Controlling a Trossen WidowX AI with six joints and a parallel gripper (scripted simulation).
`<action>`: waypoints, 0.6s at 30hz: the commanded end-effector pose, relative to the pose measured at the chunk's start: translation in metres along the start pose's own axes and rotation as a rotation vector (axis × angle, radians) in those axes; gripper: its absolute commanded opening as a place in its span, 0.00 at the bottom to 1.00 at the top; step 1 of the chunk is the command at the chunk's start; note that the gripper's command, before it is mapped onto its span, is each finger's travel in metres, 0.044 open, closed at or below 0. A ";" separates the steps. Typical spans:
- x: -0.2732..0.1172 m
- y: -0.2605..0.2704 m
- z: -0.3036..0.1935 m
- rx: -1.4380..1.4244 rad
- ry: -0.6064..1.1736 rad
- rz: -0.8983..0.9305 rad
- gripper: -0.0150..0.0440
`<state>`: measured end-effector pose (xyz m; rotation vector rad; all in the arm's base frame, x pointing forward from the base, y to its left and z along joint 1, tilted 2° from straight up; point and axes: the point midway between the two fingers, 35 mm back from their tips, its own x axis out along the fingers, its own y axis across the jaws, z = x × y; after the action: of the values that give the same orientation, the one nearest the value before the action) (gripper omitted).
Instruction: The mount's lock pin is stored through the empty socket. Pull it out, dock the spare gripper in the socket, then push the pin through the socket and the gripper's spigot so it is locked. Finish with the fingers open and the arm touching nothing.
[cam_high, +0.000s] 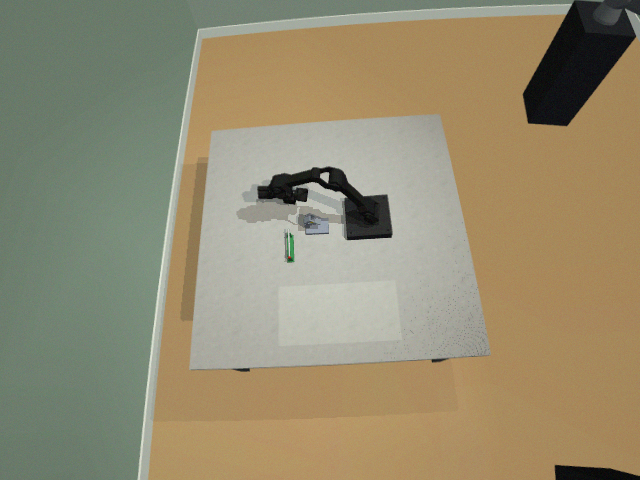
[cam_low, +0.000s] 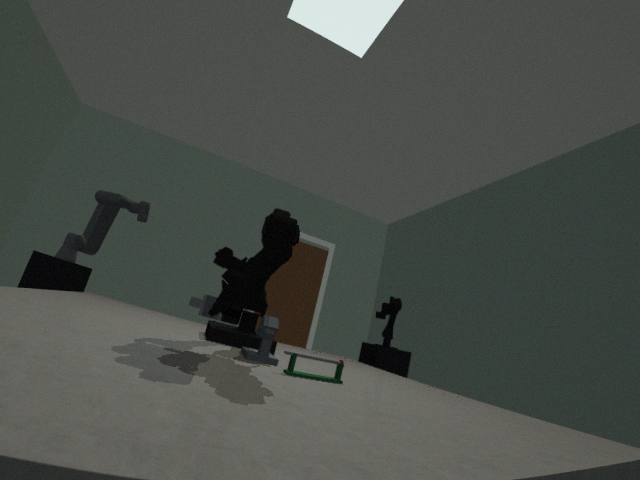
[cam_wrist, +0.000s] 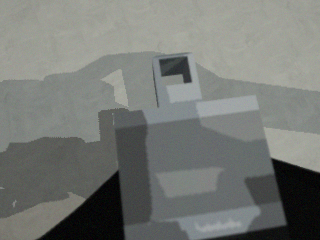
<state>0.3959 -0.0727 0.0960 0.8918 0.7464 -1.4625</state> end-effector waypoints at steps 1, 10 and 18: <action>-0.023 -0.001 0.014 0.008 -0.004 0.015 0.25; -0.028 -0.003 0.017 0.004 0.001 0.008 0.25; -0.029 -0.004 0.016 -0.004 -0.001 0.008 0.25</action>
<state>0.3909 -0.0717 0.1281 0.8996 0.7450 -1.4569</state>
